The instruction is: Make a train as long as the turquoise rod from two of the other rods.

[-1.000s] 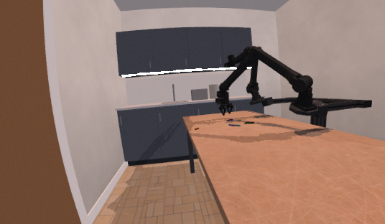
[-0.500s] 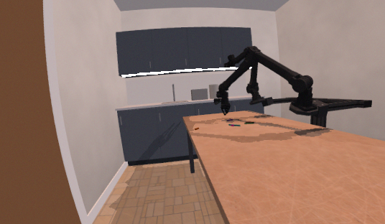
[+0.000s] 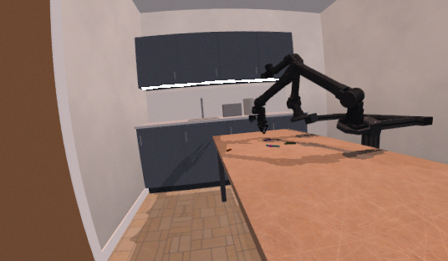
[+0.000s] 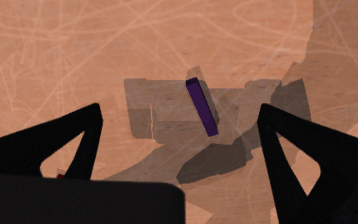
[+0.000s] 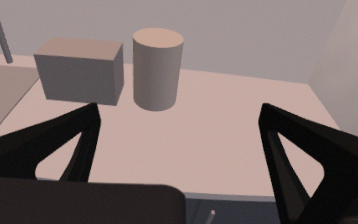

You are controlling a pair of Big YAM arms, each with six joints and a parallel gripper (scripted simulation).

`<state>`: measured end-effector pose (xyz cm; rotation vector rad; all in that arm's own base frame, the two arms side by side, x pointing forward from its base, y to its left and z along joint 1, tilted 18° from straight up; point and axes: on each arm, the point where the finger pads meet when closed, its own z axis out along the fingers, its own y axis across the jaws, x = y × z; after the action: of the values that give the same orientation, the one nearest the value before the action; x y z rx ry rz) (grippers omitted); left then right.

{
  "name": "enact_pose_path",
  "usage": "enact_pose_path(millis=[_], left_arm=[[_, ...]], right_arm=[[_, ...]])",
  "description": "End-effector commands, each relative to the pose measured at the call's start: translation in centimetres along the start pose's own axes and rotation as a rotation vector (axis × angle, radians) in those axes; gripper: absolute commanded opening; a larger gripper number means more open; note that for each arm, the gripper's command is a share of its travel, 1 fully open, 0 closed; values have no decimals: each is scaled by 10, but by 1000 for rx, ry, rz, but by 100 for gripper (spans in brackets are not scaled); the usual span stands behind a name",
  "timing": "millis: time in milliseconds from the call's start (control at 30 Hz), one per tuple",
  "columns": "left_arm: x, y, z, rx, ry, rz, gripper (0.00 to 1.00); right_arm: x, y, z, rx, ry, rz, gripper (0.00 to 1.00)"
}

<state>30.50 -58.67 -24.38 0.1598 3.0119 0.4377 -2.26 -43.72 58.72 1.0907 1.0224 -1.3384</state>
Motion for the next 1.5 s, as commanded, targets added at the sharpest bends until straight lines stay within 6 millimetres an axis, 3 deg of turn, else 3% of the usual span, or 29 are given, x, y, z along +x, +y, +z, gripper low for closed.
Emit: enact_pose_path(millis=[0, 200, 267, 1467], left_arm=[[2, -22, -15, 19, -12, -121, 100], [-7, -19, -13, 18, -7, -168, 100], [-11, -21, -27, 36, -15, -173, 100], [-11, -21, -28, 36, -15, -172, 100]], right_arm=[[-49, -6, -8, 10, -74, -12, 100], [-49, -6, -8, 10, -74, -12, 100], [-49, -6, -8, 10, -74, -12, 100], [-49, -6, -8, 10, -74, -12, 100]])
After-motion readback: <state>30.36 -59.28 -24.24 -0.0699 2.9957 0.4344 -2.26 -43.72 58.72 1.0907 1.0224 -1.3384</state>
